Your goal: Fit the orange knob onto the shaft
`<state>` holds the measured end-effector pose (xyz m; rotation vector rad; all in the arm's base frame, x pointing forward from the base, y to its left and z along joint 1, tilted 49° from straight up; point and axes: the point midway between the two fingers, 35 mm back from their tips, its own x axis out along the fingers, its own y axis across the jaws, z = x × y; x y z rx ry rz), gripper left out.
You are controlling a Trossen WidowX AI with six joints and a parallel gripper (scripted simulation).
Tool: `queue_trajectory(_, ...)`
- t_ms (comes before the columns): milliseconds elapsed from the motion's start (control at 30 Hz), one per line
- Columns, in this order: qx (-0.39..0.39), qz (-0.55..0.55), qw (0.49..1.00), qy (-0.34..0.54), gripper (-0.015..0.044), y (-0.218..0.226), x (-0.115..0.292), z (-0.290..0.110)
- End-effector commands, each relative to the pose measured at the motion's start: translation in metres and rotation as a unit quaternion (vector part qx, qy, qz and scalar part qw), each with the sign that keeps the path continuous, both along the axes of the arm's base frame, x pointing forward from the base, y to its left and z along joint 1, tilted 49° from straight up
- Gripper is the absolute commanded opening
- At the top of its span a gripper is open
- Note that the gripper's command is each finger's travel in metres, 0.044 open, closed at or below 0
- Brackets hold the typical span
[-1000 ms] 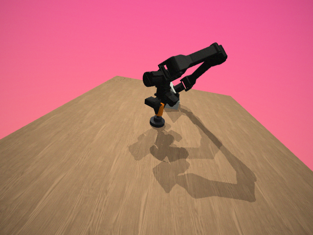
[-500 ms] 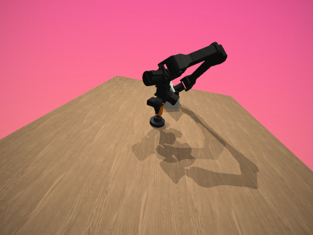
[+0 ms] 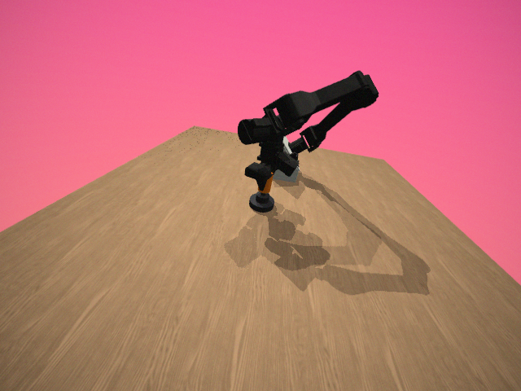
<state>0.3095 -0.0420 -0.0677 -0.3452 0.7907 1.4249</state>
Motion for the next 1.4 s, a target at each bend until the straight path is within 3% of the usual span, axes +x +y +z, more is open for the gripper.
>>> queue_trajectory(0, 0.000, -0.002, 1.000, -0.001, 0.0000, 0.0000, -0.0002, 0.0002)
queue_trajectory(267, 0.000, 0.002, 1.000, -0.004, 0.0000, -0.0040, -0.0010, 0.0028)
queue_trajectory(500, 0.005, 0.068, 0.995, -0.078, 0.0000, -0.0055, 0.0008, 0.0030)
queue_trajectory(1367, 0.005, 0.068, 0.995, -0.078, 0.0000, -0.0025, -0.0004, 0.0027)
